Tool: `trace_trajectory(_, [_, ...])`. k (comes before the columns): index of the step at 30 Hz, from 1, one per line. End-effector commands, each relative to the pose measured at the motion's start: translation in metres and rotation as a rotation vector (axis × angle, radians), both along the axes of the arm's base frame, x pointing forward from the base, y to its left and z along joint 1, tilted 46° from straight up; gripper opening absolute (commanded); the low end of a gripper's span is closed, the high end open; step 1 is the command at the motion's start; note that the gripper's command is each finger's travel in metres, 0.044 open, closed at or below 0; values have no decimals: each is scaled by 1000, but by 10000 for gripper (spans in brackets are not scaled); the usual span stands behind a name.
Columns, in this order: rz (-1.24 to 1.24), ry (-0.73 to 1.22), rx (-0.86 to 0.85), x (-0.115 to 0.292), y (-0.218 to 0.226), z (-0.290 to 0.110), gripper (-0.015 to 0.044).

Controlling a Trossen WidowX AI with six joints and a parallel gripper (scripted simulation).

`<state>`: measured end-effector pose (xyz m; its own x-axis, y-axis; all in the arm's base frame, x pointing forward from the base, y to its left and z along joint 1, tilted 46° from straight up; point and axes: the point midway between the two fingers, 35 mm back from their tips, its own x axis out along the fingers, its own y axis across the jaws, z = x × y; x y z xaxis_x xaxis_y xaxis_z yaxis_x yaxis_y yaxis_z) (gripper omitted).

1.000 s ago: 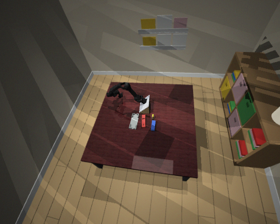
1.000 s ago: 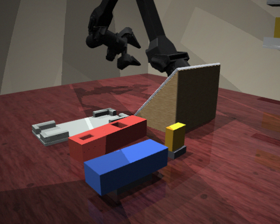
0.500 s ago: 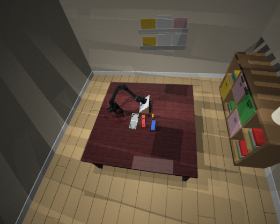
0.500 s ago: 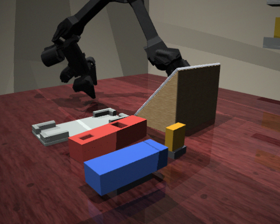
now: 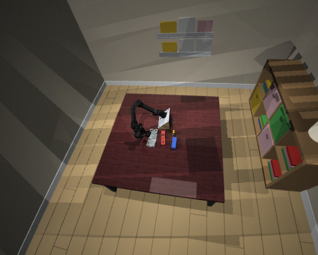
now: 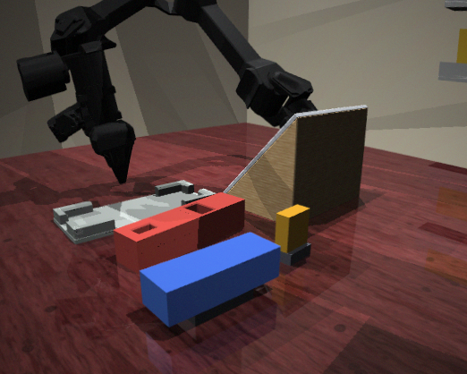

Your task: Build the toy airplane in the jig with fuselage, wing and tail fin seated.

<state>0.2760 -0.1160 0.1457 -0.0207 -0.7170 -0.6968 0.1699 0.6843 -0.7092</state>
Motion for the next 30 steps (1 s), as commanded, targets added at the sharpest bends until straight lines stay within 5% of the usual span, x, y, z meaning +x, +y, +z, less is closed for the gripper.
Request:
trace_trajectory(1, [110, 45, 24, 11, 55, -27, 440])
trace_trajectory(14, [422, 151, -13, -27, 216, -100, 440])
trace_trajectory(30, [426, 151, -16, -17, 173, -144, 440])
